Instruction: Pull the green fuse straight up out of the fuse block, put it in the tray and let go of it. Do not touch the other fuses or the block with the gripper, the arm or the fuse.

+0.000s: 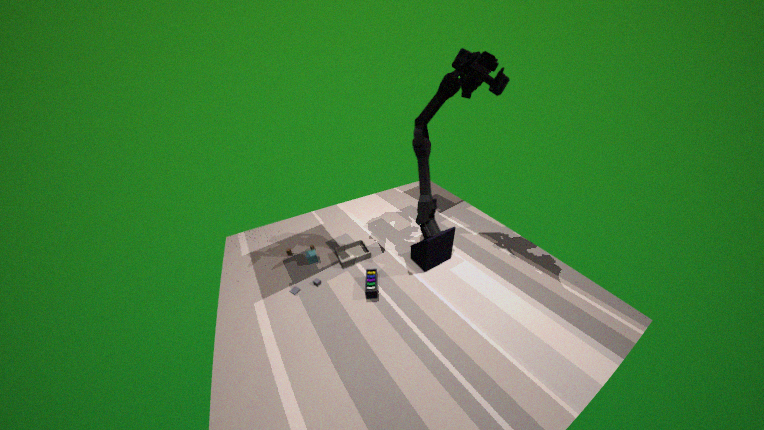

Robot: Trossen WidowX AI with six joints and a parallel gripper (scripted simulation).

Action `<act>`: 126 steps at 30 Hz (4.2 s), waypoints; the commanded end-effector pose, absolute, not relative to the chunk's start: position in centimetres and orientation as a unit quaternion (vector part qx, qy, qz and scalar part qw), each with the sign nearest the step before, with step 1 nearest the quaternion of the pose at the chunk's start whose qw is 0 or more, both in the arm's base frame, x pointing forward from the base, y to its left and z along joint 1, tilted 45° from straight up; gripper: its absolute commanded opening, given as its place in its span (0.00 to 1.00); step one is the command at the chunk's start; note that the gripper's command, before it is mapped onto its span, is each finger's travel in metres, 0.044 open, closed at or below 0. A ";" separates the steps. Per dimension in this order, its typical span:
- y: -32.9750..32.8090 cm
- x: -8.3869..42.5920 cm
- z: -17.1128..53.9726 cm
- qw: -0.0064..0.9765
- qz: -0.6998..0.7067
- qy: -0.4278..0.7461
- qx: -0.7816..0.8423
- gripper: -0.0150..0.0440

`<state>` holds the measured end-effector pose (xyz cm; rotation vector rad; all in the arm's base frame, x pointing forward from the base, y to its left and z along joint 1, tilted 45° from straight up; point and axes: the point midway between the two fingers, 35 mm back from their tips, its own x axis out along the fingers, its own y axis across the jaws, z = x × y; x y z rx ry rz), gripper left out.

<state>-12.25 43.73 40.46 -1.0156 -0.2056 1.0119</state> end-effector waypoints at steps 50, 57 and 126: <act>5.0 33.3 1.2 0.751 -0.364 0.536 -0.127 0.36; -1.3 29.8 -1.5 0.686 -0.463 0.558 -0.062 0.36; -4.7 29.9 -3.9 0.686 -0.464 0.558 -0.062 0.36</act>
